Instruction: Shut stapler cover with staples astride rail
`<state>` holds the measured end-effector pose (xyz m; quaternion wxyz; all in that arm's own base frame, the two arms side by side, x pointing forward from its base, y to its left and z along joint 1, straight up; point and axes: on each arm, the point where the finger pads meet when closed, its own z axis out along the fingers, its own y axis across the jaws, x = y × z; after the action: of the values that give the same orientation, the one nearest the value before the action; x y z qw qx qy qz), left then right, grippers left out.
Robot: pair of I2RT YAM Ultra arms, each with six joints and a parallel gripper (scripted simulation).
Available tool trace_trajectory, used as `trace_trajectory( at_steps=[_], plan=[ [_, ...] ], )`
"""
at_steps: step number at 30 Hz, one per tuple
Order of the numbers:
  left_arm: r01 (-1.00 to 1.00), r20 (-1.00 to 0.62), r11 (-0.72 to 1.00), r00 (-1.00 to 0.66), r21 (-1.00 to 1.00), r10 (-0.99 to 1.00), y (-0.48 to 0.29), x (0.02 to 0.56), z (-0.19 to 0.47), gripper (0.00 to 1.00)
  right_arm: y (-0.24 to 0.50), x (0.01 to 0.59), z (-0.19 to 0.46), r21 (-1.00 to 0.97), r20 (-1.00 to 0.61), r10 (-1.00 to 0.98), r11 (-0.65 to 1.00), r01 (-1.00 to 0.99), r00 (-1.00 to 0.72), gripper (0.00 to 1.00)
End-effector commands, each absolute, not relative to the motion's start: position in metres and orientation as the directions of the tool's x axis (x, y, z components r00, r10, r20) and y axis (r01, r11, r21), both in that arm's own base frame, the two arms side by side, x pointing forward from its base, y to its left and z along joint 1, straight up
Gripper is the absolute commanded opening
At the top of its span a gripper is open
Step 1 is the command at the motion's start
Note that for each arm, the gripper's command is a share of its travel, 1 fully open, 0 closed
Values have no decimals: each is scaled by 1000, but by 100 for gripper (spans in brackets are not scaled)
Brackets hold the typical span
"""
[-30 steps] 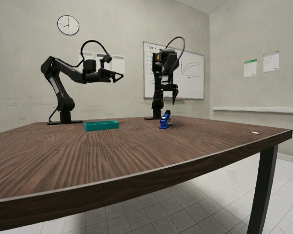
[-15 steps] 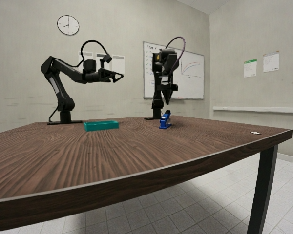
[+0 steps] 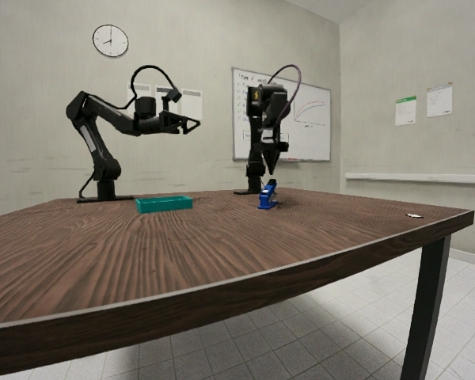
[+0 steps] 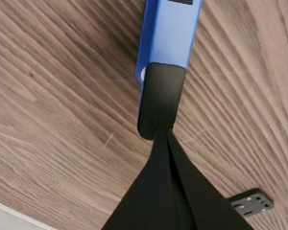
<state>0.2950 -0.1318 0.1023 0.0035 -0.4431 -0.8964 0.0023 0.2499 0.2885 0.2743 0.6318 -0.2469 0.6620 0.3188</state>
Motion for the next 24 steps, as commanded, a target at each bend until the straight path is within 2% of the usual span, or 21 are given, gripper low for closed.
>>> trace_trajectory(
  at_steps=[1, 24],
  plan=[
    [795, -3, 607, -607, 2, 795, -136, 298, 95, 0, 287, 247, 277, 109, -994, 79, 668, -736, -74, 100],
    [795, -4, 607, -607, 2, 795, -136, 299, 83, 0, 287, 247, 277, 109, -994, 79, 668, -736, -74, 100]
  ],
)
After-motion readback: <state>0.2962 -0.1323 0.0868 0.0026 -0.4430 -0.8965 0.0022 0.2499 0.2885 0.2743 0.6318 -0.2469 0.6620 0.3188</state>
